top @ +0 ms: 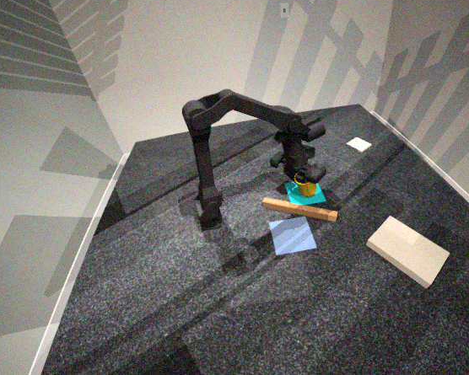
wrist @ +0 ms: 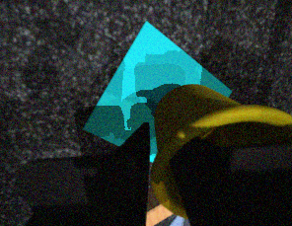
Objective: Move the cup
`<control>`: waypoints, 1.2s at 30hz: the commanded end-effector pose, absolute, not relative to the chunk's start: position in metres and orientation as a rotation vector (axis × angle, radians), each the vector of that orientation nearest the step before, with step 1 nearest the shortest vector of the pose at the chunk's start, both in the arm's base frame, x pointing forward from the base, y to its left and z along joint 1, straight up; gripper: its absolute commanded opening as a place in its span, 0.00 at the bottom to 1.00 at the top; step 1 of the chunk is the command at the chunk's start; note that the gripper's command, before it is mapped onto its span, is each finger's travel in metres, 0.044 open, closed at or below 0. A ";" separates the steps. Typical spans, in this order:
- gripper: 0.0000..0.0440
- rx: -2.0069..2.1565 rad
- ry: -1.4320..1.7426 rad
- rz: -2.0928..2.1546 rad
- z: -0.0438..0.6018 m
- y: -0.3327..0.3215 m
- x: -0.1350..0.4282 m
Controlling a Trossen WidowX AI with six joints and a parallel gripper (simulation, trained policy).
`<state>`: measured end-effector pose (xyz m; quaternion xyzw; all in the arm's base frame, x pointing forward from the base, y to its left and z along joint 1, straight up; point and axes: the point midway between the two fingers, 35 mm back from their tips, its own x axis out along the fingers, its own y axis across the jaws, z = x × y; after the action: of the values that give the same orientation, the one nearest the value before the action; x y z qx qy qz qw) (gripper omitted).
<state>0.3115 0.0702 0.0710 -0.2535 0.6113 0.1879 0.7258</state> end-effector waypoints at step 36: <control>0.45 -0.463 1.123 0.423 0.132 0.073 0.306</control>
<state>0.3054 0.0727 0.1229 -0.2178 0.5338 0.1960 0.7932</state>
